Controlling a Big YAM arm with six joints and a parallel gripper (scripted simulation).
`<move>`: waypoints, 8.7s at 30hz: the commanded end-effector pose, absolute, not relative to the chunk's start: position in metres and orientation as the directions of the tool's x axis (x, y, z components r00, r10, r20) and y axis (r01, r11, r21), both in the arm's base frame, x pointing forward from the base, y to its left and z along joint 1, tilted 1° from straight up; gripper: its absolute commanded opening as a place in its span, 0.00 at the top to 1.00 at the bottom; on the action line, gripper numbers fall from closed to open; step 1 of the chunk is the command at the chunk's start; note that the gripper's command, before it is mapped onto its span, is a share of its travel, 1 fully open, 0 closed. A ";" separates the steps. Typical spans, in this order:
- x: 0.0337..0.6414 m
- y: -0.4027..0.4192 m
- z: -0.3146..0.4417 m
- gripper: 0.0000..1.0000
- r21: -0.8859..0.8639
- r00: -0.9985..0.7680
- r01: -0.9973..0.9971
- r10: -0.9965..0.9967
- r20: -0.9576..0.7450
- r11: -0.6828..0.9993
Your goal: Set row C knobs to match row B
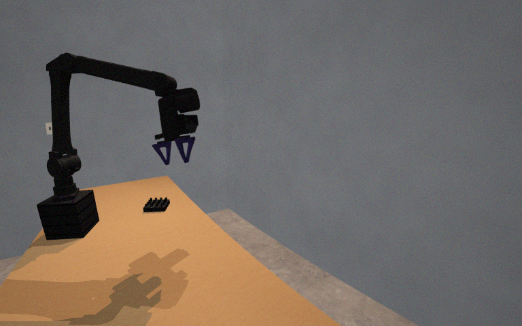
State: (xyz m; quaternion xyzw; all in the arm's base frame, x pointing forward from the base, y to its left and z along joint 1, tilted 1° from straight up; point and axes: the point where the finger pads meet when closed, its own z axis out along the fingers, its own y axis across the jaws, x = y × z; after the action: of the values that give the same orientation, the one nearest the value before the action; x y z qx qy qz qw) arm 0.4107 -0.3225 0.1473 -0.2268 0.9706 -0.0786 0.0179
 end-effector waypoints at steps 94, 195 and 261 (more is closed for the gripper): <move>0.391 0.058 -0.066 0.00 0.008 -0.893 0.449 0.449 -0.029 0.893; 0.391 0.058 -0.066 0.00 0.008 -0.893 0.449 0.449 -0.029 0.893; 0.346 0.084 -0.060 0.00 0.021 -0.894 0.446 0.447 -0.044 0.895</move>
State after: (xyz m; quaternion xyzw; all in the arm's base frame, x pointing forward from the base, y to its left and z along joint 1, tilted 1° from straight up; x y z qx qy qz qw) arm 0.3378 0.0796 -0.0669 0.2274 0.9738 -0.0004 0.0079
